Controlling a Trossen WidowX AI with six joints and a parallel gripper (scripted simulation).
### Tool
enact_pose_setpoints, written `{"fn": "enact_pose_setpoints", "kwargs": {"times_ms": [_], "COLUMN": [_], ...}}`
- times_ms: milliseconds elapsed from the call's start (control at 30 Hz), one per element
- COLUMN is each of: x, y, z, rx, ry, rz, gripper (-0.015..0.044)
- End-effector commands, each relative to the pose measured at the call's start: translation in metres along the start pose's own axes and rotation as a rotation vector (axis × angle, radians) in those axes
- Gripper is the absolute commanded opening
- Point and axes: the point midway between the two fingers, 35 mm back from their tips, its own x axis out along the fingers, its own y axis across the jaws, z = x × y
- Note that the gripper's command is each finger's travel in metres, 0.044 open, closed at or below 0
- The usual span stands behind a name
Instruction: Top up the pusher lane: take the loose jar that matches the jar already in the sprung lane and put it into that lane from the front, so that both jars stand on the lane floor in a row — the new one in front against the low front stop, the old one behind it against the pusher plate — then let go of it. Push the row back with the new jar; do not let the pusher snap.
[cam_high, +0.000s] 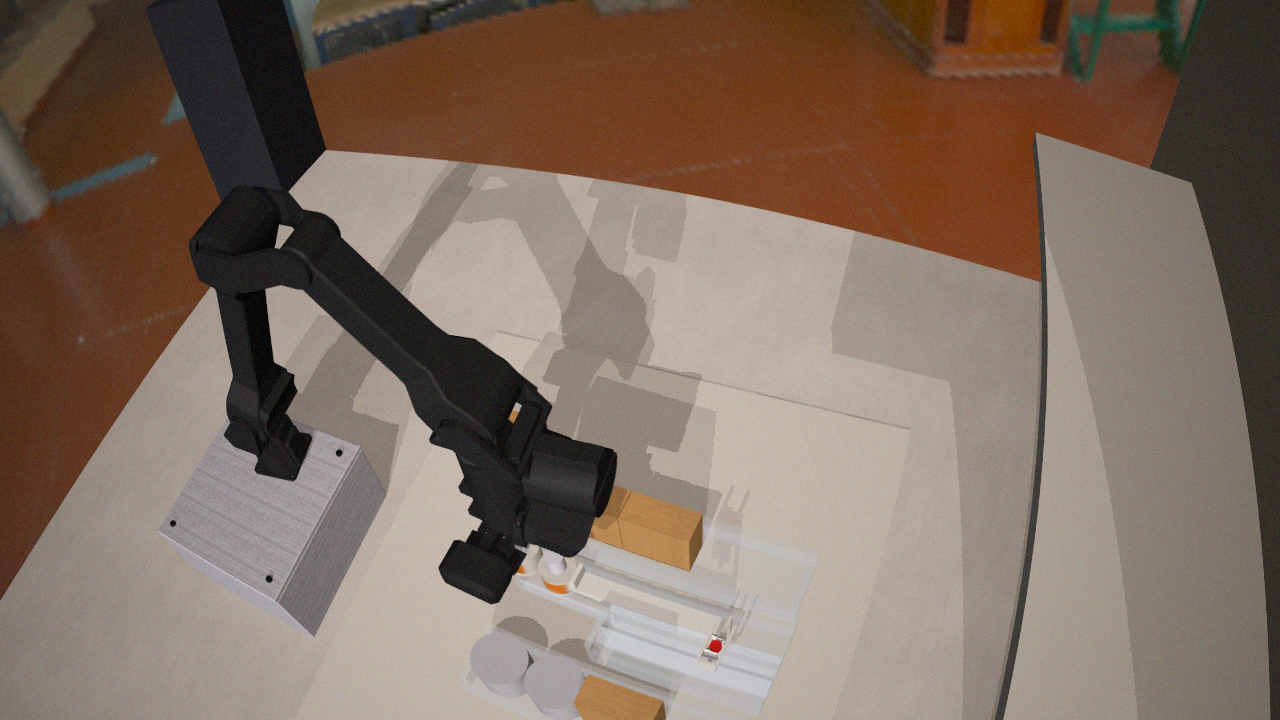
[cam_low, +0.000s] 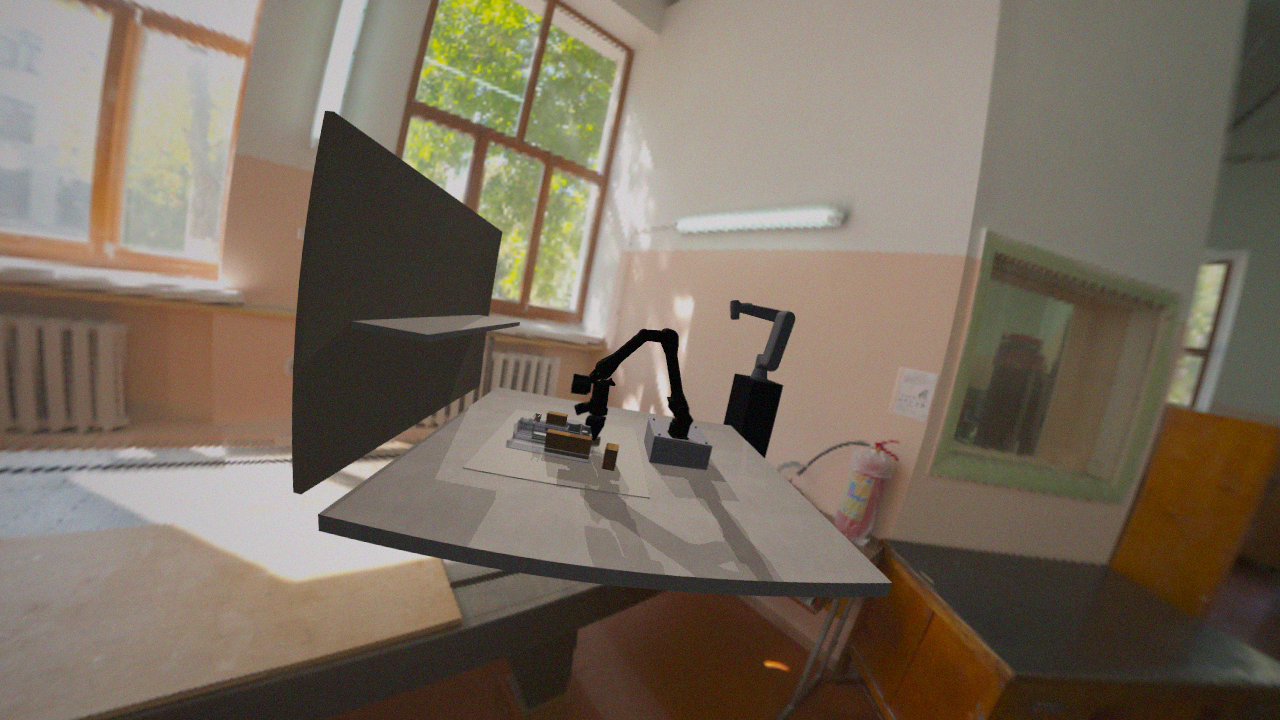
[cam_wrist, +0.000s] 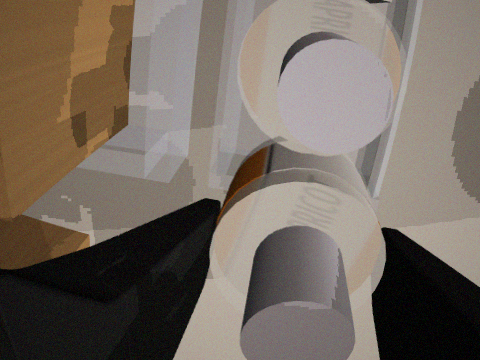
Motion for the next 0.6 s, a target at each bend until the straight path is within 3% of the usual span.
{"fn": "enact_pose_setpoints", "kwargs": {"times_ms": [0,567], "x": [-0.0037,-0.0056], "y": [0.0008,0.0007], "z": [0.0137,0.0211], "rx": [-0.002,-0.002], "ry": [-0.036,-0.036], "rz": [0.004,0.004], "gripper": [0.0000,0.0000]}}
